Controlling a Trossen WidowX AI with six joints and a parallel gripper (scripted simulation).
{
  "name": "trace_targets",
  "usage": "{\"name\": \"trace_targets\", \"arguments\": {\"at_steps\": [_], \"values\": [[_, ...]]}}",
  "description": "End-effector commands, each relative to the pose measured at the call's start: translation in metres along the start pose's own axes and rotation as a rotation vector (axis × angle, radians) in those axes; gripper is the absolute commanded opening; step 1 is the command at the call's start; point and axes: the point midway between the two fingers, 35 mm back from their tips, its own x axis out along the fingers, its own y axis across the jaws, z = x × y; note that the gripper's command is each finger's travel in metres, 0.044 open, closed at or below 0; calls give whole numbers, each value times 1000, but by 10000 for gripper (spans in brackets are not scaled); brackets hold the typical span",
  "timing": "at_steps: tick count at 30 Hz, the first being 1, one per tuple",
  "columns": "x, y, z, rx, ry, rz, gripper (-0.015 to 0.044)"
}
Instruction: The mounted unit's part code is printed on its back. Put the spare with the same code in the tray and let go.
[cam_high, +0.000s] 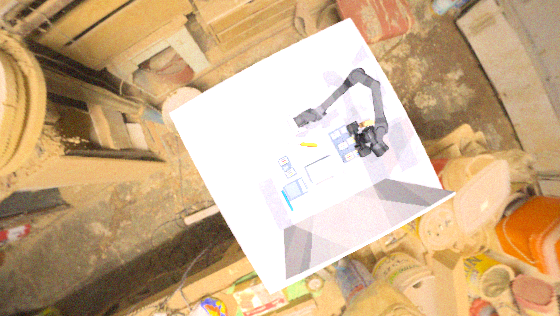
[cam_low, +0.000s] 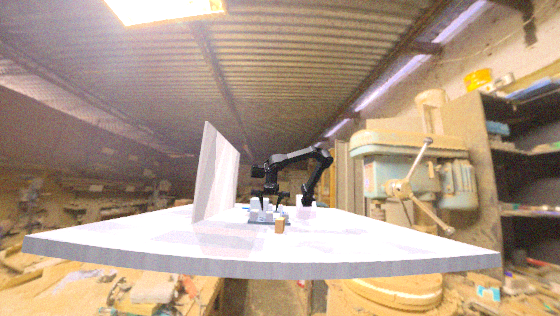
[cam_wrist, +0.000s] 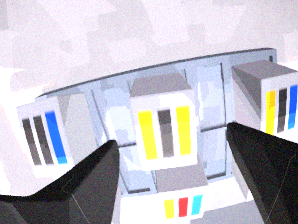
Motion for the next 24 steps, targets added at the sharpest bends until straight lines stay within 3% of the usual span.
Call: {"name": "trace_targets", "arguments": {"at_steps": [1,24], "values": [[7,1,-2,8,4,2,300],[40,4,0,8,-7,2,300]]}}
